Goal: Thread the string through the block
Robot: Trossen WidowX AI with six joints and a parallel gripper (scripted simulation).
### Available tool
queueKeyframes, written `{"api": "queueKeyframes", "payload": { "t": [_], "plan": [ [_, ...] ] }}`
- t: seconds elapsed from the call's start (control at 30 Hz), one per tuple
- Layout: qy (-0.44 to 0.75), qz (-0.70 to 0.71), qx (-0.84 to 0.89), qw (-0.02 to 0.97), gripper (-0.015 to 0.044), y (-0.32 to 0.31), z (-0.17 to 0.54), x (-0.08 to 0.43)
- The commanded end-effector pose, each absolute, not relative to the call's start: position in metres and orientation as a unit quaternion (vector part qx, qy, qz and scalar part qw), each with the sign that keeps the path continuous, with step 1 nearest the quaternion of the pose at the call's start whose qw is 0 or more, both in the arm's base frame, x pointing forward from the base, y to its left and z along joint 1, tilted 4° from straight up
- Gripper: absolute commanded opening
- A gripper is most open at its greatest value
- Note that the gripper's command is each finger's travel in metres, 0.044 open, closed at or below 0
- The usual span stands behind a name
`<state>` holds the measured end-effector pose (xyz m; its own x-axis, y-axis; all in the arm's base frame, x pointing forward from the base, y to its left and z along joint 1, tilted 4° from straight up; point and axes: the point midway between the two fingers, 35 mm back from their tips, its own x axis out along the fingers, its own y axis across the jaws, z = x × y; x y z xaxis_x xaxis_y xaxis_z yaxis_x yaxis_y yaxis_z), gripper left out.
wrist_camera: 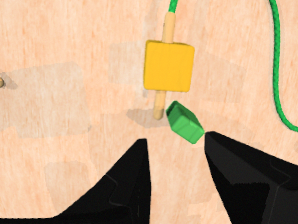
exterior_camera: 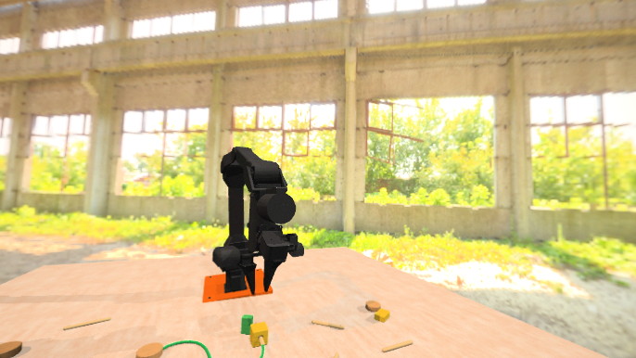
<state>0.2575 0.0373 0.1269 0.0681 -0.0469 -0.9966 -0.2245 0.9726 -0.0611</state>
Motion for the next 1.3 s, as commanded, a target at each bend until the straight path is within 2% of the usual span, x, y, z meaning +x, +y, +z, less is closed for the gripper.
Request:
{"api": "queueKeyframes", "payload": {
  "t": [0.0, 1.27],
  "plan": [
    [0.686, -0.004, -0.032, 0.727, 0.0124, 0.037, 0.125, 0.252],
    [0.686, -0.004, -0.032, 0.727, 0.0124, 0.035, 0.076, 0.258]
  ]
}}
